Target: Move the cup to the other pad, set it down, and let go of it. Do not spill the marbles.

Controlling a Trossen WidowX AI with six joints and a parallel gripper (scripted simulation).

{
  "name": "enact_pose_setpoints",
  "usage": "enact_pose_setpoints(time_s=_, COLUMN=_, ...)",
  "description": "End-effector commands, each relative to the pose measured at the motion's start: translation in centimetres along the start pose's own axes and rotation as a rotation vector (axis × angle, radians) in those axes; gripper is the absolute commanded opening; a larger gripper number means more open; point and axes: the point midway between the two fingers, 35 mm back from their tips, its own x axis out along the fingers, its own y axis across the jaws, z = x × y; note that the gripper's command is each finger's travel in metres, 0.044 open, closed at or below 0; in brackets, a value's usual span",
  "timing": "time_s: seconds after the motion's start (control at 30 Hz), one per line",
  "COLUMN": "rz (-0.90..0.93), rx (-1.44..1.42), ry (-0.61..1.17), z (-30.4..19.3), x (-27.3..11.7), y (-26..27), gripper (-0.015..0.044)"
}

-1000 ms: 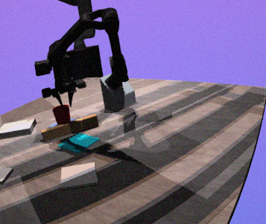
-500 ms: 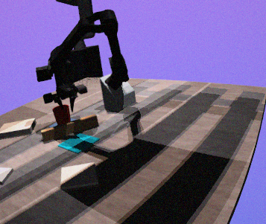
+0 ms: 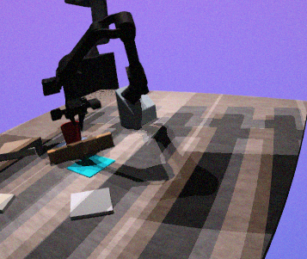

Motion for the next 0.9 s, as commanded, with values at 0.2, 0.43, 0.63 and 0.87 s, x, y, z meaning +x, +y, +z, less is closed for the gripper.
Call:
enact_pose_setpoints(time_s=0.2, rz=-0.001, rx=-0.001, ry=0.0, z=0.0, x=-0.1, y=0.0, gripper=0.0)
enact_pose_setpoints(time_s=0.43, rz=-0.001, rx=0.003, ry=0.002, z=-0.1, x=-2.0, y=-0.3, gripper=0.0)
enact_pose_setpoints(time_s=0.63, rz=0.0, rx=0.006, ry=0.002, z=-0.1, x=-4.4, y=-0.3, gripper=0.0)
enact_pose_setpoints(time_s=0.87, rz=0.002, rx=0.008, ry=-0.001, z=-0.2, x=-6.6, y=-0.2, gripper=0.0)
